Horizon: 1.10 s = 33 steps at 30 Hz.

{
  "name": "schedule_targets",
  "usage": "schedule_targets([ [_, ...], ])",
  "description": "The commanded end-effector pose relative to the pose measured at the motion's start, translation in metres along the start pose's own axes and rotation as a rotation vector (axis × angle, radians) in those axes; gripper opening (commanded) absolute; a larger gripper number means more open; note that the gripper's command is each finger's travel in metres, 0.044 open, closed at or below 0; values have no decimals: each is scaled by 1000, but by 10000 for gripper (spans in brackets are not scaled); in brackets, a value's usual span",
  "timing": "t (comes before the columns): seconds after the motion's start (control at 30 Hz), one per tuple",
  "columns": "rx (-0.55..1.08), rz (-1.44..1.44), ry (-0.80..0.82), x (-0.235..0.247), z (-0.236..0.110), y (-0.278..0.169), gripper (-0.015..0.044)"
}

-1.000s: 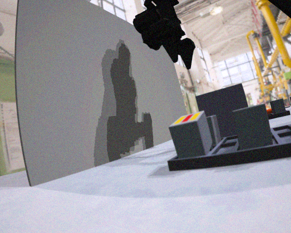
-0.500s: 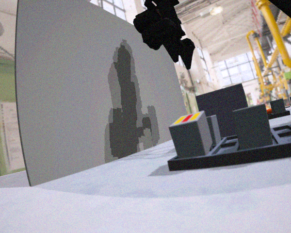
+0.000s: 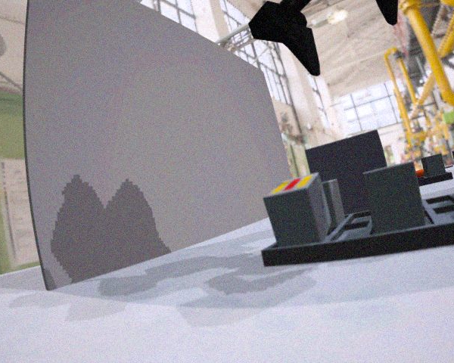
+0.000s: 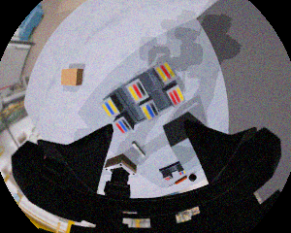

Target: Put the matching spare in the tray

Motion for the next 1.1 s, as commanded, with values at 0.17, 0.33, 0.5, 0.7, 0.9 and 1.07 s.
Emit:
schedule_targets([
  [0.17, -2, -450, 5, 92, 21, -11, 440],
  [0.33, -2, -450, 5, 91, 28, -10, 387],
  [0.5, -2, -450, 5, 90, 61, -8, 300],
  [0.7, -2, -450, 5, 90, 61, -8, 300],
  [0.9, -3, -450, 5, 90, 68, -7, 300],
  [1.07, -3, -450, 5, 90, 77, -6, 300],
])
Point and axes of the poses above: the point midway between the two fingers, 35 mm back from their tips, its own z axis out along the fingers, its own x axis across the jaws, y = z × x, the point moved 3 cm from there along -z, back along the fingers, and after that the axes turned 3 degrees about -z, right-handed, at the moved point
